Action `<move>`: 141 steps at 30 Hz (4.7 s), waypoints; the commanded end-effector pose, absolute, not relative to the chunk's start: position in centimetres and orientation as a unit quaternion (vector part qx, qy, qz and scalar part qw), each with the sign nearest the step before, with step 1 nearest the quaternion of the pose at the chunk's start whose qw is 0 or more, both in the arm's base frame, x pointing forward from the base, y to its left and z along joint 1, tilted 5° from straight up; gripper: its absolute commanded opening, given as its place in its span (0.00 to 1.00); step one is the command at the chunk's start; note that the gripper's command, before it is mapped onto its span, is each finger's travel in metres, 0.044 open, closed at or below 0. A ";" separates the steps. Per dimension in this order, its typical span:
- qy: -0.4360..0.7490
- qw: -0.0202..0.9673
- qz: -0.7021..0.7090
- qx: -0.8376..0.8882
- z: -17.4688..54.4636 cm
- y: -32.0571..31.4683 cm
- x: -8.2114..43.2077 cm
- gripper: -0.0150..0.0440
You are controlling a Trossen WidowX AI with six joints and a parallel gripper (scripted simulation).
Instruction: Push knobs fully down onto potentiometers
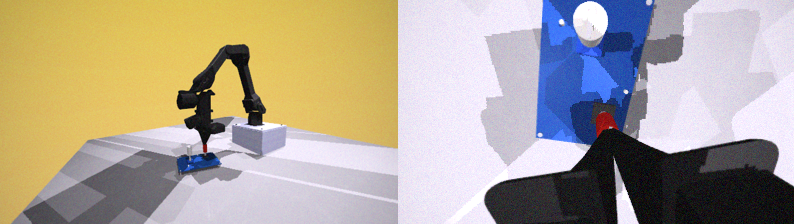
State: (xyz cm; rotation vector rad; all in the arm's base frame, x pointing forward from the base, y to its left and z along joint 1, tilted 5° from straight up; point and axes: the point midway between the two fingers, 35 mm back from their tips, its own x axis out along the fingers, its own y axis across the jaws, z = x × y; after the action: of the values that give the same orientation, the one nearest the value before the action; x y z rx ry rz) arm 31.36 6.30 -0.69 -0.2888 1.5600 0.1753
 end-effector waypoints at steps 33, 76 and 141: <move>0.701 0.697 0.081 -0.129 -2.2 6.2 31.4 0.25; 0.701 0.697 0.081 -0.129 -2.5 6.2 31.4 0.25; 0.701 0.697 0.081 -0.129 -0.9 6.3 31.5 0.25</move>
State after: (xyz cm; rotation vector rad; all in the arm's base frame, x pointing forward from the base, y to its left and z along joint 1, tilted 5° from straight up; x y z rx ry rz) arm 31.41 6.27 -1.10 -0.2879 1.5565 0.1773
